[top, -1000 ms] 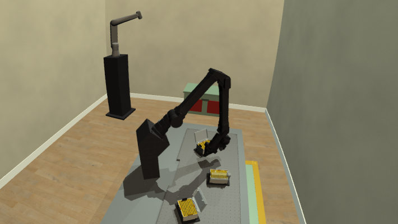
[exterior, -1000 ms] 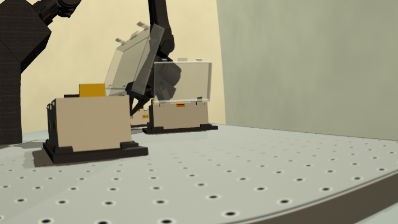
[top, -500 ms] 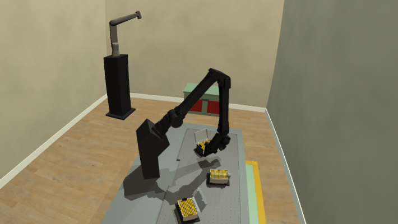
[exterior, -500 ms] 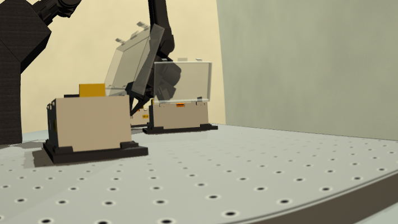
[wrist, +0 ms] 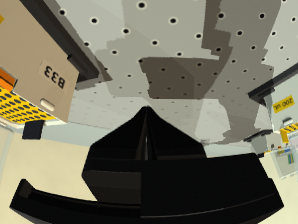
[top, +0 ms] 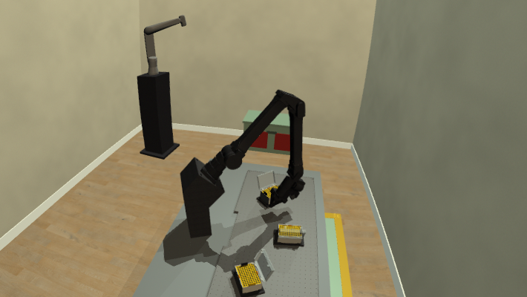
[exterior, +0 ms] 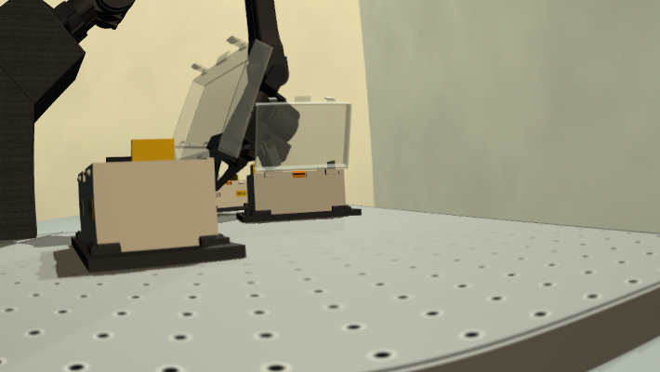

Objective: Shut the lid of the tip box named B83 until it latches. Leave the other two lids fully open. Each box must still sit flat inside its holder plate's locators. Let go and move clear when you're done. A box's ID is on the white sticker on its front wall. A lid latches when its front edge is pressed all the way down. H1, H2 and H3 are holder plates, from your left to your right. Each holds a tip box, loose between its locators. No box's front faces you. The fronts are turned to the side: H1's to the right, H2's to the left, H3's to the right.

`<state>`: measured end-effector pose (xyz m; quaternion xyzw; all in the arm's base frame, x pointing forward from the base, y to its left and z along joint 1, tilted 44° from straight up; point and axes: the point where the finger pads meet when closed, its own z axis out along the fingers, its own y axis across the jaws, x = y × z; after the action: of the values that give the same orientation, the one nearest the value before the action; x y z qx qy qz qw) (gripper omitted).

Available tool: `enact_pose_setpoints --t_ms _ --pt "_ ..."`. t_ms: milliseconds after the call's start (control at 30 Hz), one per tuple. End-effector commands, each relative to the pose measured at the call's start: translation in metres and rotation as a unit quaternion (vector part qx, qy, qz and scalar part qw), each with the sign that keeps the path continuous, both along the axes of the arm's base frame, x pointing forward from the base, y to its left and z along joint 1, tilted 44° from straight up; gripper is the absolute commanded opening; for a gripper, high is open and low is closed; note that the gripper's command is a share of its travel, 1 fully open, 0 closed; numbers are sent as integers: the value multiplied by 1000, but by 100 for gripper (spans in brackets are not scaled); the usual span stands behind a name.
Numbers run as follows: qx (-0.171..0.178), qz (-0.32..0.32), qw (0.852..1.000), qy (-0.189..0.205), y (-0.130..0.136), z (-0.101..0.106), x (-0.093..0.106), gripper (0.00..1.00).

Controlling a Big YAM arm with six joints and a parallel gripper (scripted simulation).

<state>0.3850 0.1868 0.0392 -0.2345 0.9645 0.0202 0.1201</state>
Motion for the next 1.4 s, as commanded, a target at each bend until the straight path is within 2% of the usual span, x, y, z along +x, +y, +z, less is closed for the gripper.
enact_pose_setpoints --t_ms 0,100,133,533,700,800,1133,1233,1267,1367 --pt "2 -3 1000 -3 -7 19 -12 0" --pt "2 -3 1000 -3 -8 22 -15 0" --pt "4 -3 1000 -7 -8 29 -15 0" --pt "2 -3 1000 -3 -28 67 -56 0" --pt "4 -3 1000 -8 -31 82 -62 0" --pt "2 -3 1000 -3 -37 89 -75 0" --pt "10 -3 1000 -18 -47 139 -97 0" --pt "9 -3 1000 -16 -48 137 -99 0" --pt "-5 -3 1000 10 -51 116 -105 0" --pt "-3 -3 1000 8 -50 118 -103 0"
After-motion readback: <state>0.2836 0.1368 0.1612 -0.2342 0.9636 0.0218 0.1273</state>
